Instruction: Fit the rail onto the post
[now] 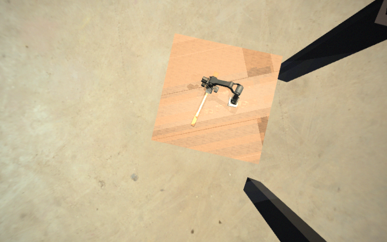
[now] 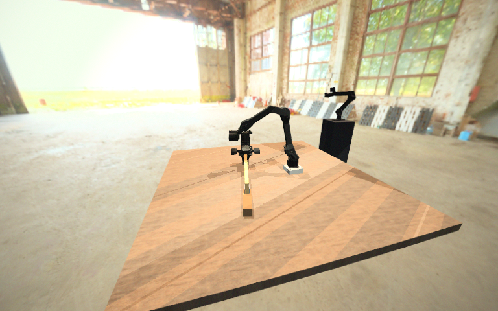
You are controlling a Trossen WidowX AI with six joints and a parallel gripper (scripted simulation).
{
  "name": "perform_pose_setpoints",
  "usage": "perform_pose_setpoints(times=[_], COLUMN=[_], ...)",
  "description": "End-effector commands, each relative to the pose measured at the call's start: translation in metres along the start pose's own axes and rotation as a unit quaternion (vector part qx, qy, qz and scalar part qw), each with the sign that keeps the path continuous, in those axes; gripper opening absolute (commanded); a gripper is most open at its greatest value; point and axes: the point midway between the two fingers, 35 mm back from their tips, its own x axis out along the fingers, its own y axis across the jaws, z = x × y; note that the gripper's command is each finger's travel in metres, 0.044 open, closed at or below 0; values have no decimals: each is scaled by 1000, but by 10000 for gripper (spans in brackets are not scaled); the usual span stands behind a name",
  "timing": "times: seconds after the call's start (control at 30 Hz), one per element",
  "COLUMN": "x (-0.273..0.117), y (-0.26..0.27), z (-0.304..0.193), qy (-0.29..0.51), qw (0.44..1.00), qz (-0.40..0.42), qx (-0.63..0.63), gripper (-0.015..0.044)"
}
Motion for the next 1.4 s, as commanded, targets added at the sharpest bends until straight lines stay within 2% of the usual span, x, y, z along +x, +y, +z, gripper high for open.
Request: perform_pose_setpoints(times=[0.0, 1.37], x=[-2, -1], y=[-3, -1], z=[-1, 2], qy=[4, 4], qw=[1000, 1000], qz=[-5, -5], qx=[1, 1], gripper=[0, 0])
